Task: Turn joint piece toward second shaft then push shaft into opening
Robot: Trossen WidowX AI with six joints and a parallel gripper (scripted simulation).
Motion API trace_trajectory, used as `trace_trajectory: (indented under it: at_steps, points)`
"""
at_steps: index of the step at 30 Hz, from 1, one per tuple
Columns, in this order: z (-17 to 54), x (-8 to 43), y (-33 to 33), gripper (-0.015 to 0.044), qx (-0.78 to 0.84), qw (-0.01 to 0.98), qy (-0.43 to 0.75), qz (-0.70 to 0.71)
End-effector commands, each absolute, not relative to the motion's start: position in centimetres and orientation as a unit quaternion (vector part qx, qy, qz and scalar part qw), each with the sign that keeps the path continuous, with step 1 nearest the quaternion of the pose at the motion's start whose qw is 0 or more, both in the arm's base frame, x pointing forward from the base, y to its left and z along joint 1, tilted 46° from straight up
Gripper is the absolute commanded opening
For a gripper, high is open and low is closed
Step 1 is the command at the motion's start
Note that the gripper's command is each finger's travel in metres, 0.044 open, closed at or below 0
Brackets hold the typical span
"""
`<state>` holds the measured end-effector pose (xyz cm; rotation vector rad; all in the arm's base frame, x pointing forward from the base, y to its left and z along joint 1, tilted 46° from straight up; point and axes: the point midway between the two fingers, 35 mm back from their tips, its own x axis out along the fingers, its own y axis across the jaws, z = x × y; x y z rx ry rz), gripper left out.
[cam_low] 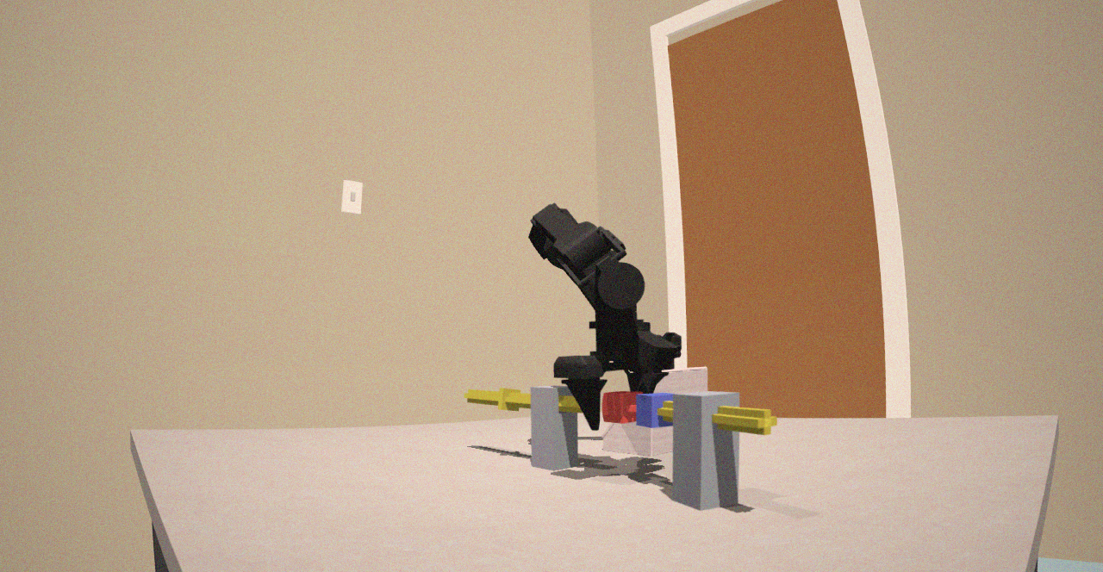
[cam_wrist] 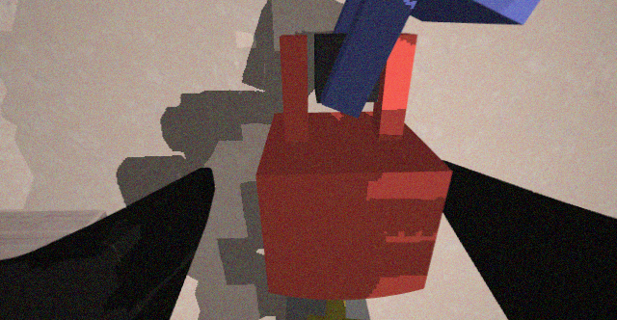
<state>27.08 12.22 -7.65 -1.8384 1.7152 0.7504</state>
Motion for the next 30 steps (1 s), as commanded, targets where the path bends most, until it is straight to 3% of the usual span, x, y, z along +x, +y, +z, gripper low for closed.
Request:
trace_trajectory:
  at_steps: [1,12,30]
  points:
    - [-7.2,27.0,13.0,0.0440,-0.696,0.221,0.641,0.235]
    - [-6.5,27.1,13.8,0.0440,-0.709,0.207,0.644,0.201]
    - [-1.7,26.8,18.9,0.0440,-0.597,0.436,0.671,0.054]
